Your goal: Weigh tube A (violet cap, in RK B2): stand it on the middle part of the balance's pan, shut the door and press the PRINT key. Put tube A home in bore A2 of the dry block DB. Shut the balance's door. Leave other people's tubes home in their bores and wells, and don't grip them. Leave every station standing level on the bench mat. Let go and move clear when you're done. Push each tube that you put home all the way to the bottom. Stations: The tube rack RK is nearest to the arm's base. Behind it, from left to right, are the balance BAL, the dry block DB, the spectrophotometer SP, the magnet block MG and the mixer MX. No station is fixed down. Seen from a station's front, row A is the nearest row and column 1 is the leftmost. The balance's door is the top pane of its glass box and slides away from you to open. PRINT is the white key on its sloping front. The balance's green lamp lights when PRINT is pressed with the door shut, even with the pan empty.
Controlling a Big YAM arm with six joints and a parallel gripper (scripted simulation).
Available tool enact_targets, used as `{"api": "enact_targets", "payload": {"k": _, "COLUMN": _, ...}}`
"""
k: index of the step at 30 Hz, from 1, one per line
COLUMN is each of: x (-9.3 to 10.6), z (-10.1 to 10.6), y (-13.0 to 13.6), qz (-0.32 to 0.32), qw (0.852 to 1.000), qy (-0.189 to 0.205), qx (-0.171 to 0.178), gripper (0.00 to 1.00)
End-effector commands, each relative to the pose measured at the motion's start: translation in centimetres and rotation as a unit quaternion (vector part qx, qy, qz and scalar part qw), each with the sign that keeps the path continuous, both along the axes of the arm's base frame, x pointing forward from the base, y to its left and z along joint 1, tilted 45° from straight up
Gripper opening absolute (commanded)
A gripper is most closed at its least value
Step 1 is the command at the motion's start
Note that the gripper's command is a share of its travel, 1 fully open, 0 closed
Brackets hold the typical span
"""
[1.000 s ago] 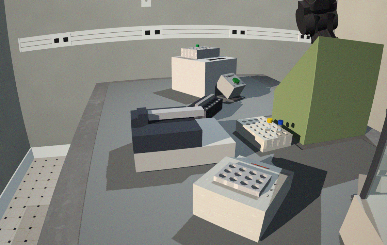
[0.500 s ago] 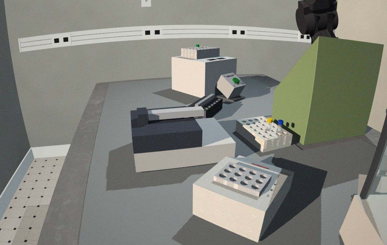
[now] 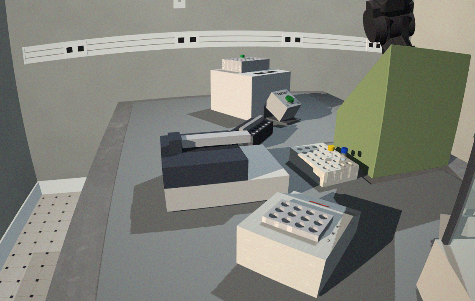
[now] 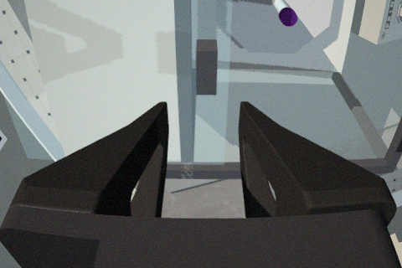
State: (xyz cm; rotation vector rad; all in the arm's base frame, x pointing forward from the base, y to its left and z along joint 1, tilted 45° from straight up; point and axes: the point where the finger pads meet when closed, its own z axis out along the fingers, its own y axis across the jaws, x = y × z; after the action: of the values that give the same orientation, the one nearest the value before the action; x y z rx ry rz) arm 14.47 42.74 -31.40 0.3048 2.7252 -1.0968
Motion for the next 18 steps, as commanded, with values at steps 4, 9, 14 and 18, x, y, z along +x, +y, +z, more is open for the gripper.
{"api": "enact_targets", "payload": {"k": 4, "x": 0.1, "z": 2.3, "y": 4.4, "qz": 0.0, "qw": 0.999, "qy": -0.011, "qx": 0.033, "gripper": 0.3}}
{"api": "enact_targets", "payload": {"k": 9, "x": -0.3, "z": 3.1, "y": 5.1, "qz": 0.003, "qw": 0.999, "qy": -0.011, "qx": 0.034, "gripper": 0.3}}
{"api": "enact_targets", "payload": {"k": 14, "x": 0.1, "z": 2.0, "y": 3.1, "qz": 0.0, "qw": 1.0, "qy": -0.005, "qx": 0.018, "gripper": 0.3}}
{"api": "enact_targets", "payload": {"k": 18, "x": -0.5, "z": 3.0, "y": 2.5, "qz": 0.055, "qw": 0.997, "qy": 0.044, "qx": 0.015, "gripper": 0.36}}
